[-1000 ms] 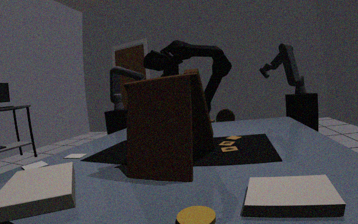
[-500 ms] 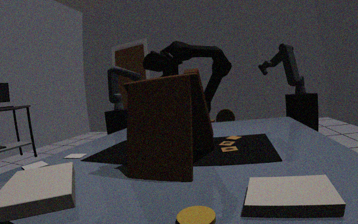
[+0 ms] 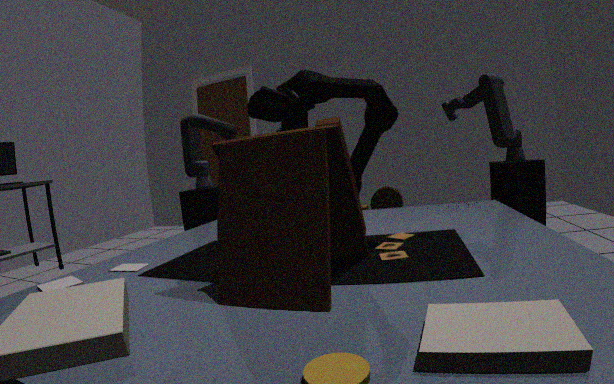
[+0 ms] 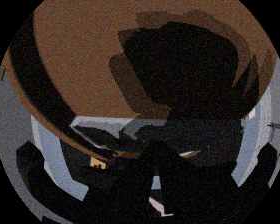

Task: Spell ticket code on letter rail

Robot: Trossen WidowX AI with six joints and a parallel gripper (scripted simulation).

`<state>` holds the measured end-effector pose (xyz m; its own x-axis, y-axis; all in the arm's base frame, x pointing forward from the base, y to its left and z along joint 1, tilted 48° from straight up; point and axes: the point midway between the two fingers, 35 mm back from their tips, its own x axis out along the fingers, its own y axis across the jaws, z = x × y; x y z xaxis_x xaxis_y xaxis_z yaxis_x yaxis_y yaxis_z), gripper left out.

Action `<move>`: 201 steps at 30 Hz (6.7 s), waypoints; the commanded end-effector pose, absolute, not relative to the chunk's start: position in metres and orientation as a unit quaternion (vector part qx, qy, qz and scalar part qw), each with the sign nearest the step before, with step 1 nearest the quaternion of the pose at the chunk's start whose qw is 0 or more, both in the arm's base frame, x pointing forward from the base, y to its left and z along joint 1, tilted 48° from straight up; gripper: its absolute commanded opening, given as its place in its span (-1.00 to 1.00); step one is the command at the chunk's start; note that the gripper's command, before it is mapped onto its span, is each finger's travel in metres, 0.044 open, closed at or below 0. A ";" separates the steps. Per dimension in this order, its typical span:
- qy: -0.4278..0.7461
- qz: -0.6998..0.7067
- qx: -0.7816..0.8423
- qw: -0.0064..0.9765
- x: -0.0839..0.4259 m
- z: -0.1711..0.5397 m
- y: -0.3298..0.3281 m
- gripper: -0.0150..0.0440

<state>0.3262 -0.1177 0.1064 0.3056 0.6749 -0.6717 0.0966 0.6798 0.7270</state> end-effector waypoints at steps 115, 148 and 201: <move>0.117 0.317 -0.392 0.856 0.189 0.172 -0.140 0.66; -0.136 0.660 -0.599 0.432 0.200 0.165 0.090 0.66; -0.137 0.659 -0.599 0.433 0.207 0.131 0.129 0.32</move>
